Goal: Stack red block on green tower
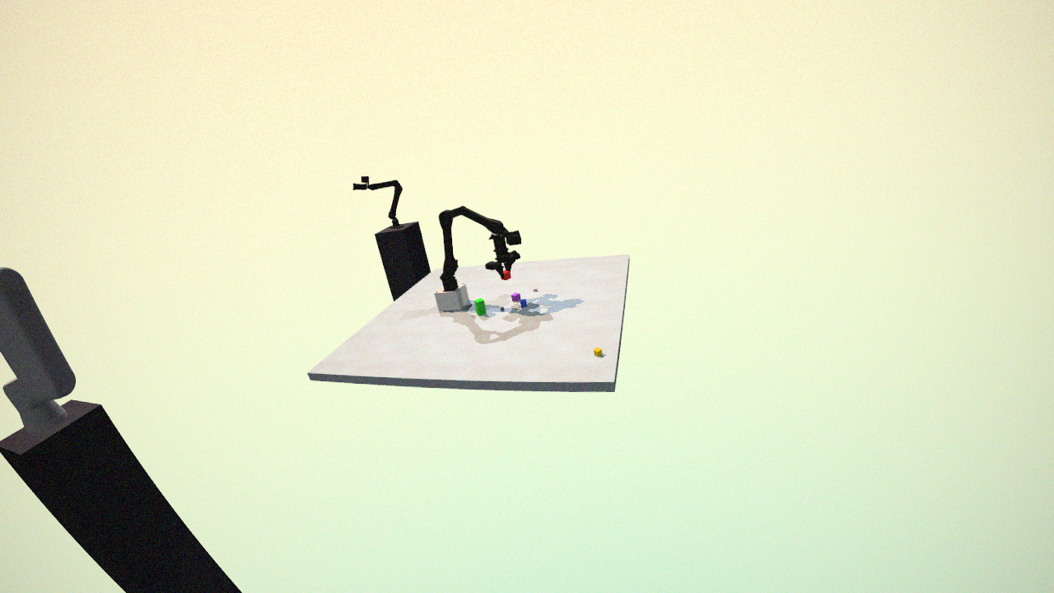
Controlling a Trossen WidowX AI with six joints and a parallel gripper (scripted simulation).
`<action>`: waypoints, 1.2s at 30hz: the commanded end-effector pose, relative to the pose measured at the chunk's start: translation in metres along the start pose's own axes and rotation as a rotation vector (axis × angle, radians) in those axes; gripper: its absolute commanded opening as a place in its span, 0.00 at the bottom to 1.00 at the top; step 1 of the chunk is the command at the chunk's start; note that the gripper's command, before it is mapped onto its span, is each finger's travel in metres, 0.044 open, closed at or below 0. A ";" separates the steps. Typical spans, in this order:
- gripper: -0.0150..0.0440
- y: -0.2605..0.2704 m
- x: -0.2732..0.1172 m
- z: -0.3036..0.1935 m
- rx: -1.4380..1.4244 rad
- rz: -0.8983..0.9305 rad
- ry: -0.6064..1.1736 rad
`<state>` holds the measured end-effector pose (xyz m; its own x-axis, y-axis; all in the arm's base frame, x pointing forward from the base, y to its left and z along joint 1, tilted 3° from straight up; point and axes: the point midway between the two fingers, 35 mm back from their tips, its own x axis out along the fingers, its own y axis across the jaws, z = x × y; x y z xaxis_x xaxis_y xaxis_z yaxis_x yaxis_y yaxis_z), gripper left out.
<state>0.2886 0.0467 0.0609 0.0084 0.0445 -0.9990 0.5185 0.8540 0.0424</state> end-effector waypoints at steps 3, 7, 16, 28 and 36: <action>0.25 0.002 -0.009 0.001 -0.005 0.008 -0.004; 0.25 -0.001 -0.009 0.000 -0.005 0.007 -0.004; 0.25 -0.042 -0.010 0.013 -0.005 0.003 -0.007; 0.25 -0.100 -0.011 0.018 -0.005 -0.004 -0.008; 0.25 -0.137 -0.011 0.014 -0.005 -0.007 -0.008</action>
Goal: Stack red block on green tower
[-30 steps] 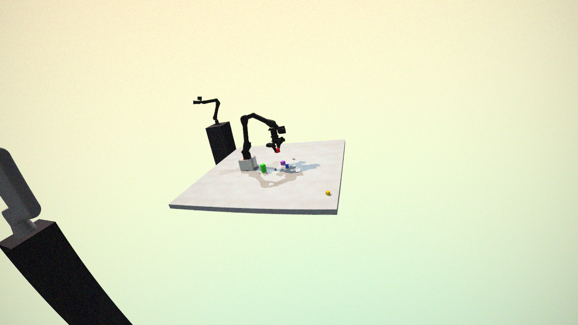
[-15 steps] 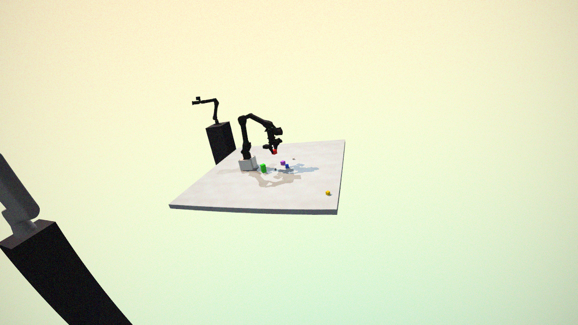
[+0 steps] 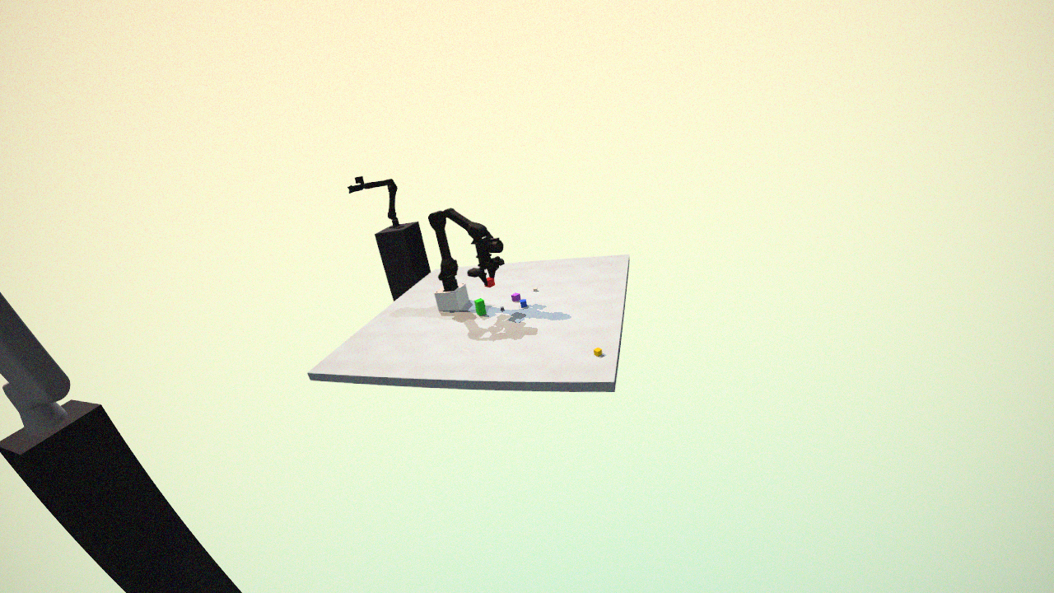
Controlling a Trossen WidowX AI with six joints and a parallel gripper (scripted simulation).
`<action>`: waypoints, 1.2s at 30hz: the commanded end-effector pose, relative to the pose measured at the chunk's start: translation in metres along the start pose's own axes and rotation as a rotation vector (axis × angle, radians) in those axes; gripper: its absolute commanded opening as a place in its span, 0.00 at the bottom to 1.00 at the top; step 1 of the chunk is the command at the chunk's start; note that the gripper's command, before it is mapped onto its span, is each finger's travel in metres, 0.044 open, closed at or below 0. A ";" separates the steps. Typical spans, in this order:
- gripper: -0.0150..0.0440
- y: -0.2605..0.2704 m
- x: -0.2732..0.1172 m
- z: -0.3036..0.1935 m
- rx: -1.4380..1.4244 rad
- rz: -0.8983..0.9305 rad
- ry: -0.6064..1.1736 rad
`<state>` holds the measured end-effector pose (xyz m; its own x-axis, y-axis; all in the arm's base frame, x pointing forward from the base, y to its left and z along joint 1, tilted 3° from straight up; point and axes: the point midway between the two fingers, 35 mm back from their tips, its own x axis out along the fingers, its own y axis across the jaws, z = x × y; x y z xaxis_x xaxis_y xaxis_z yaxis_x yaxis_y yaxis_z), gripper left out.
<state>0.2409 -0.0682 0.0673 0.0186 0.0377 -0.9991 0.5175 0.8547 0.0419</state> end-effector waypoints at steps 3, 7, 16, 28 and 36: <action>0.25 -0.027 0.001 -0.007 -0.003 -0.008 0.005; 0.25 -0.043 0.002 -0.012 -0.003 -0.009 0.006; 0.25 -0.068 0.003 -0.022 -0.003 -0.010 0.008; 0.25 -0.068 0.033 -0.022 -0.003 -0.010 0.008; 0.25 -0.067 0.051 -0.023 -0.003 -0.010 0.008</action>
